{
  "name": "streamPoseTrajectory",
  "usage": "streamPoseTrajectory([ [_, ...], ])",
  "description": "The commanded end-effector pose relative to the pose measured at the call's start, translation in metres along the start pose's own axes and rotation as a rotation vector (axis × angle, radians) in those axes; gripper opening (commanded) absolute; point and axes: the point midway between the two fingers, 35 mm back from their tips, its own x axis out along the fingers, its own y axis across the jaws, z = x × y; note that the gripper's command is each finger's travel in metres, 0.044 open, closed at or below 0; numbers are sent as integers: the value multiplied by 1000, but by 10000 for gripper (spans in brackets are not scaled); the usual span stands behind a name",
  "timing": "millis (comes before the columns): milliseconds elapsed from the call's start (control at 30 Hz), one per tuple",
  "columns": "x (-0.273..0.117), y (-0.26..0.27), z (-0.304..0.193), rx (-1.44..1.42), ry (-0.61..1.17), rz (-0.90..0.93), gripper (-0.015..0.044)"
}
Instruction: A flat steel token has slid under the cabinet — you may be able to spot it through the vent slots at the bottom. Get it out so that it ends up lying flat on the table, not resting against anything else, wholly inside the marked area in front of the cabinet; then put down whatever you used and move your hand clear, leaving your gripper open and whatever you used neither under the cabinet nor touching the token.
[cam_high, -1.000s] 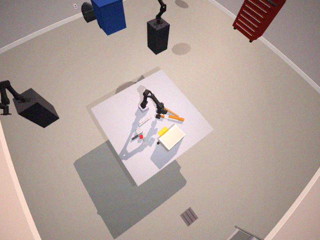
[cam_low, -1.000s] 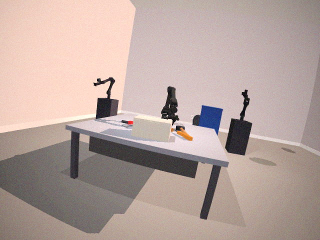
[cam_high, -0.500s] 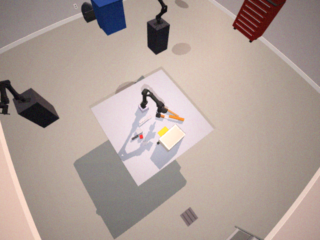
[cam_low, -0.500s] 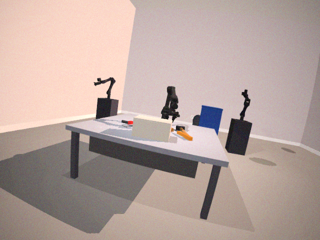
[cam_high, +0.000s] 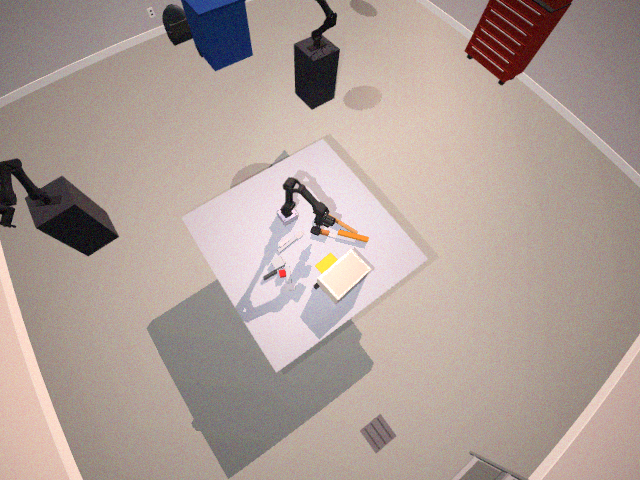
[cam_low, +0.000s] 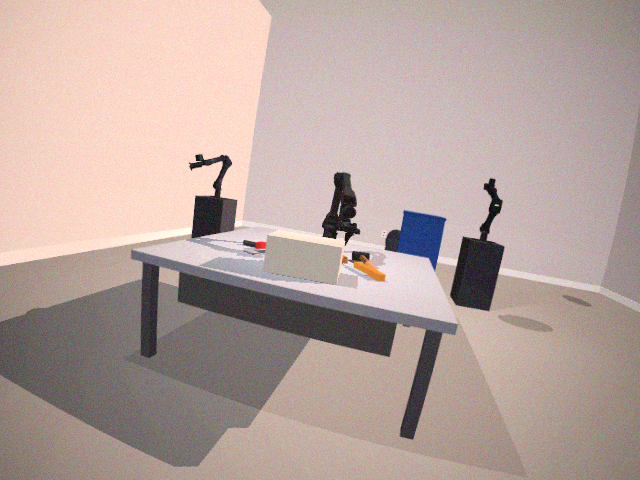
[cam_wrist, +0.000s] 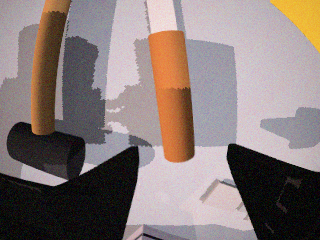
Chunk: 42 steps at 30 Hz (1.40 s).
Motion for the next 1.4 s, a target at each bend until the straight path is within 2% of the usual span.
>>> streamPoseTrajectory([
  [0,0,0,0,34,1,1,270],
  [1367,0,0,0,359,1,1,270],
])
